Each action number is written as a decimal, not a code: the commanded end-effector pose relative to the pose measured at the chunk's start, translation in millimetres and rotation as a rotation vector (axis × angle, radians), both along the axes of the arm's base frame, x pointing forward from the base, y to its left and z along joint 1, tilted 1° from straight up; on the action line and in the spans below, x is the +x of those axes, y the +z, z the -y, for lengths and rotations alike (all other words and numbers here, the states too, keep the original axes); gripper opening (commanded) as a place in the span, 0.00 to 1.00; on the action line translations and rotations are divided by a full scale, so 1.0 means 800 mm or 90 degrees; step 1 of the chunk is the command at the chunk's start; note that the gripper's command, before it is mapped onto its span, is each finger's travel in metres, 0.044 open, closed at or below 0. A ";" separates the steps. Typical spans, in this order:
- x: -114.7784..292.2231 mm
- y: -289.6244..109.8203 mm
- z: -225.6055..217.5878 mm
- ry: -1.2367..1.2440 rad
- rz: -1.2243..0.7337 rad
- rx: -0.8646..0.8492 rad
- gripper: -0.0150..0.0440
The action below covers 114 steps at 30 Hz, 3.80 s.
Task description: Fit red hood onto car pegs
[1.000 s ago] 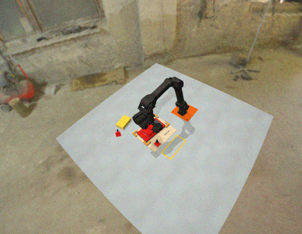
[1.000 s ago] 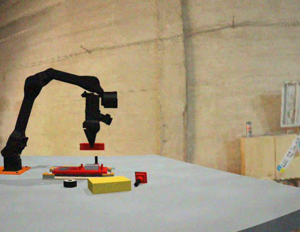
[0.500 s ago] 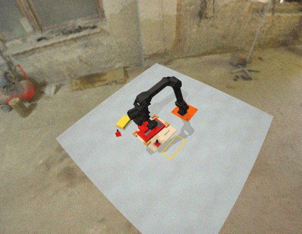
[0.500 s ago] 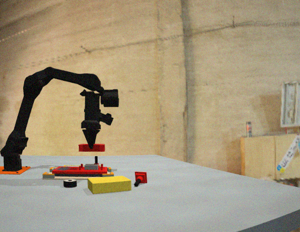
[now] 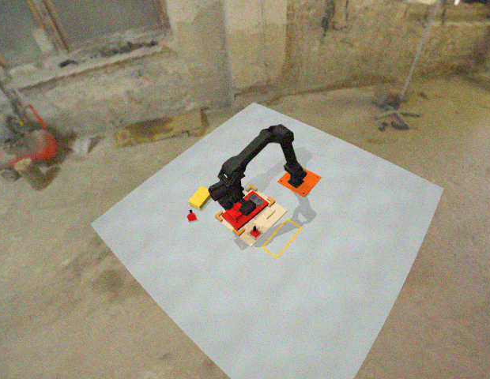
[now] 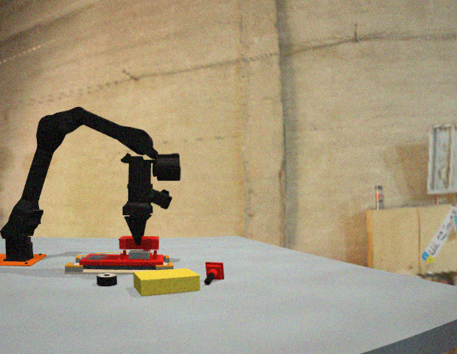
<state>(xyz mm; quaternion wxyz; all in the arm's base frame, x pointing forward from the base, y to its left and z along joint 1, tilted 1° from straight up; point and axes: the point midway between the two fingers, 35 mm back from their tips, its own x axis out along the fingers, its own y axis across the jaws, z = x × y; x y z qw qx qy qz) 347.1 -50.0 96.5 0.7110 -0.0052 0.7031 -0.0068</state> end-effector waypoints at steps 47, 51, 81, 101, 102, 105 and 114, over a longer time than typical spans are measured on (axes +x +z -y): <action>-0.001 -0.014 0.001 0.003 0.001 -0.001 0.25; -0.001 -0.016 0.001 0.003 0.001 -0.001 0.25; -0.001 -0.029 0.002 0.003 0.001 -0.001 0.25; -0.001 -0.028 0.001 0.000 0.001 0.000 0.79; -0.001 -0.028 0.001 0.000 0.001 0.000 0.83; -0.001 -0.028 0.001 0.000 0.001 0.000 0.97; 0.001 0.009 0.001 0.000 0.001 -0.001 1.00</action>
